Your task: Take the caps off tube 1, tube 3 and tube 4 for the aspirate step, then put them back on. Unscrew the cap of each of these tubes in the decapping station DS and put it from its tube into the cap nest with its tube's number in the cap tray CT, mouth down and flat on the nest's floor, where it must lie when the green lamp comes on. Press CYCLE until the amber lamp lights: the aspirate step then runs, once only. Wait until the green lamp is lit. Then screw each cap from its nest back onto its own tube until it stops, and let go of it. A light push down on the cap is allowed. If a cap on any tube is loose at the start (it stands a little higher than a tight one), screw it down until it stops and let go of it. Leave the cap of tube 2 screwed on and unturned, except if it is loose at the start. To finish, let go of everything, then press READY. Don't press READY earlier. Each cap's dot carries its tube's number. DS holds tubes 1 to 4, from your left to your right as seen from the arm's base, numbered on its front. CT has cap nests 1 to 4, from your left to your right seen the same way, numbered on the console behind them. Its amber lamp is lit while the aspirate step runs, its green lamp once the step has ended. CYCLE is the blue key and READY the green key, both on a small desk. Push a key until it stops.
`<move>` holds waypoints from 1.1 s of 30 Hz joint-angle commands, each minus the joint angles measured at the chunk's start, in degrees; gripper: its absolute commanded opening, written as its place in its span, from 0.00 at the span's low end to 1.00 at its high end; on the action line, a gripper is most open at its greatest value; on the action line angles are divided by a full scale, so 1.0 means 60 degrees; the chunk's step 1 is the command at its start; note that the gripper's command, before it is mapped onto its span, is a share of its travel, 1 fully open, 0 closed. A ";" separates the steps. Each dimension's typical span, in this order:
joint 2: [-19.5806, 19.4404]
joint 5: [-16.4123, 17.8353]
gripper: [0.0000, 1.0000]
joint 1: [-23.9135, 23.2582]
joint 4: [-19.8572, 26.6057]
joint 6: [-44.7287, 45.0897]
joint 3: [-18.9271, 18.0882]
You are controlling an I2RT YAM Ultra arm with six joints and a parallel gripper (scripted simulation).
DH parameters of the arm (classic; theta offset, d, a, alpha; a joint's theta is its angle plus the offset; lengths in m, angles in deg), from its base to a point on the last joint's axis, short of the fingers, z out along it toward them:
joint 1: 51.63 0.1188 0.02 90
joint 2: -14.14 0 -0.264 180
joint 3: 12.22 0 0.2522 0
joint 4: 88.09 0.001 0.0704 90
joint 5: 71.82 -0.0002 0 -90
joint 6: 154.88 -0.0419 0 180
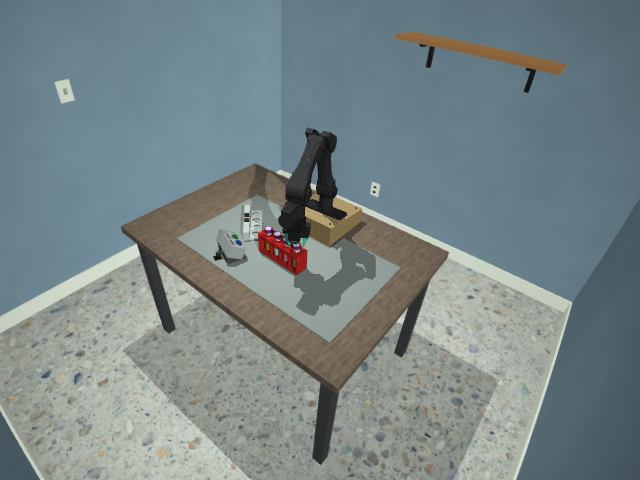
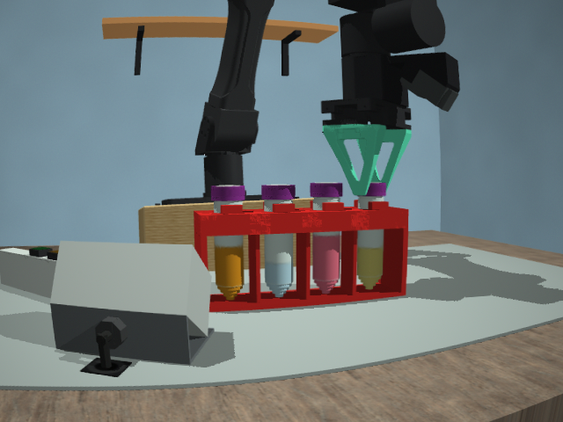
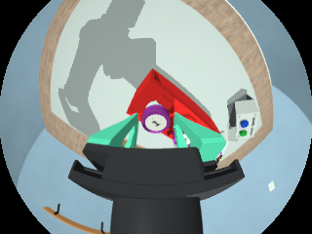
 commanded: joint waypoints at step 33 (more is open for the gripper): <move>0.0034 0.0000 0.49 0.0005 0.0006 -1.6631 -0.0095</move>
